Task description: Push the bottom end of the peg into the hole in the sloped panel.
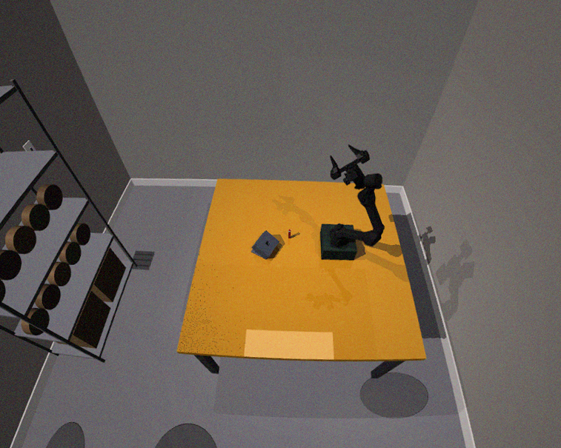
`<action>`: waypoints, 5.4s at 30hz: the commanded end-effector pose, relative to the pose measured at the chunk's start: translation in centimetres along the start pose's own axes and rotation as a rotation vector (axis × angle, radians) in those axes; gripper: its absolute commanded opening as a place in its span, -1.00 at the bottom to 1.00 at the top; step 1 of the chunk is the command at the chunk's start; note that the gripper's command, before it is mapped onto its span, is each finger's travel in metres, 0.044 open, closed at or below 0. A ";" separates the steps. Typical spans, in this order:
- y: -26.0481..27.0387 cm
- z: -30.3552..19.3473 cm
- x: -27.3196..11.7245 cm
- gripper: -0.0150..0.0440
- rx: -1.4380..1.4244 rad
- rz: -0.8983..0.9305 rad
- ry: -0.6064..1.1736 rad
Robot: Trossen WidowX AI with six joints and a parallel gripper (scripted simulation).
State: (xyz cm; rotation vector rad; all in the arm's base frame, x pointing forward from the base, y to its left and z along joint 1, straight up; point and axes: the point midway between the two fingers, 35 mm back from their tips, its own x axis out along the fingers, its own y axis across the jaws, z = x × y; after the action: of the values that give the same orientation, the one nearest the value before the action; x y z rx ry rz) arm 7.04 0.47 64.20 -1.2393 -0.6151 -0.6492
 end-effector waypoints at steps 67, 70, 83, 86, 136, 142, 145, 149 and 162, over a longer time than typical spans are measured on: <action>48.3 -21.9 -11.1 1.00 0.682 1.218 1.228; 49.6 -22.0 -12.8 1.00 0.678 1.264 1.292; 53.5 -21.7 -20.6 1.00 0.617 1.450 1.574; 54.0 -21.4 -22.5 1.00 0.592 1.490 1.640; 58.2 -21.3 -31.3 1.00 0.498 1.594 1.825; 58.8 -21.5 -32.1 1.00 0.498 1.595 1.825; 59.0 -21.6 -32.3 1.00 0.498 1.595 1.825; 59.0 -21.6 -32.4 1.00 0.498 1.595 1.825; 58.9 -21.5 -32.0 -0.07 0.504 1.596 1.816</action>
State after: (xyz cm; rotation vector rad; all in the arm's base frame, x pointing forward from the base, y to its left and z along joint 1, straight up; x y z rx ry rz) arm 30.43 -5.24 -1.96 -0.0260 1.5391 0.0172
